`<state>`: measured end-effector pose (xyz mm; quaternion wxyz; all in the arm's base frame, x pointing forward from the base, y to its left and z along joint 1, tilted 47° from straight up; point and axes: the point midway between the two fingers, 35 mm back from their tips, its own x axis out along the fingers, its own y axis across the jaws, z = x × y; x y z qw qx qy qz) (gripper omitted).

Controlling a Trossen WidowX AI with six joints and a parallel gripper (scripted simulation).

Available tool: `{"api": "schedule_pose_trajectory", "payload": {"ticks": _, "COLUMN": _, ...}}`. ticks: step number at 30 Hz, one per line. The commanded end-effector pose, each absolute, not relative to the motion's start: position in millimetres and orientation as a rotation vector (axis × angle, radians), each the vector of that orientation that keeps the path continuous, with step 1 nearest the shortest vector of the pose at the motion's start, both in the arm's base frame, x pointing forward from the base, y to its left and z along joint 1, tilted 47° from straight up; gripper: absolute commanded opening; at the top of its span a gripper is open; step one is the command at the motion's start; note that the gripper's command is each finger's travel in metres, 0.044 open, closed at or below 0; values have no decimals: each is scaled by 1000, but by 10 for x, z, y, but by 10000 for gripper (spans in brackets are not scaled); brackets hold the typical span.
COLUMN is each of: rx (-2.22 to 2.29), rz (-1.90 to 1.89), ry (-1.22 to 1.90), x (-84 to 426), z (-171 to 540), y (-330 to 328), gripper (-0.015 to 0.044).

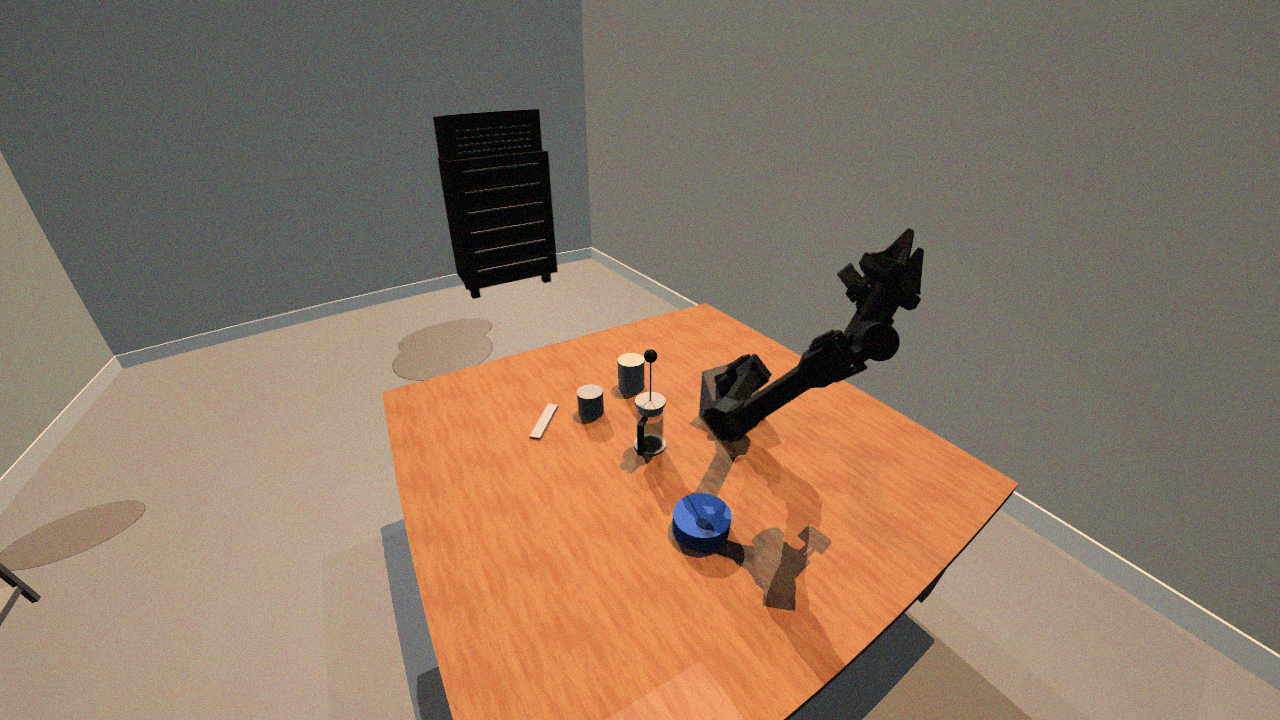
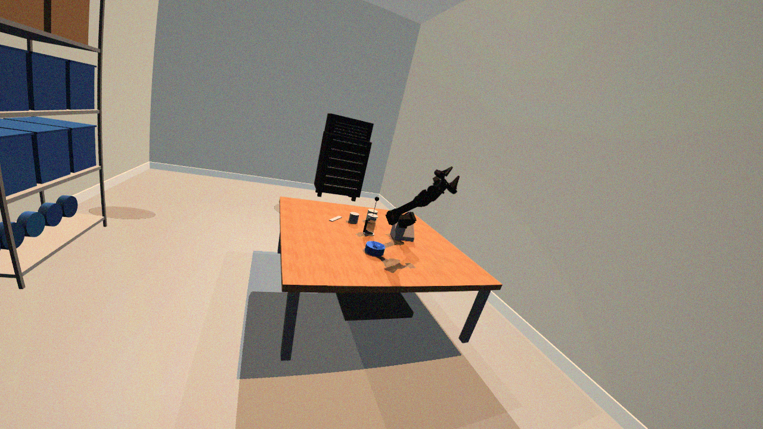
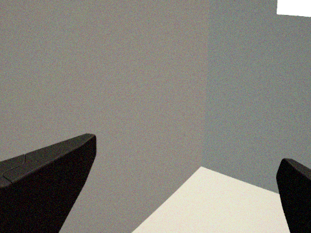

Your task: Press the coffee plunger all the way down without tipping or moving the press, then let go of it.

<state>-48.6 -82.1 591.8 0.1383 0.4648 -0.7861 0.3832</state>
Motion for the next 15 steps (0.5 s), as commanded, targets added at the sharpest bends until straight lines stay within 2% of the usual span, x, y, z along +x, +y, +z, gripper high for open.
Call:
{"api": "schedule_pose_trajectory", "payload": {"ticks": 1, "rx": 1355, "rz": 1118, "ry": -2280, "x": -507, "z": 5904, "y": -837, "gripper": 426}}
{"api": "schedule_pose_trajectory", "payload": {"ticks": 2, "rx": 1376, "rz": 1136, "ry": -2290, "x": -542, "z": 5878, "y": -868, "gripper": 440}}
{"api": "schedule_pose_trajectory", "payload": {"ticks": 10, "rx": 1812, "rz": 1517, "ry": -2495, "x": -1002, "z": 5231, "y": -1574, "gripper": 440}}
{"api": "schedule_pose_trajectory", "payload": {"ticks": 15, "rx": 2057, "rz": 1699, "ry": -2584, "x": -1019, "z": 4847, "y": -1973, "gripper": 440}}
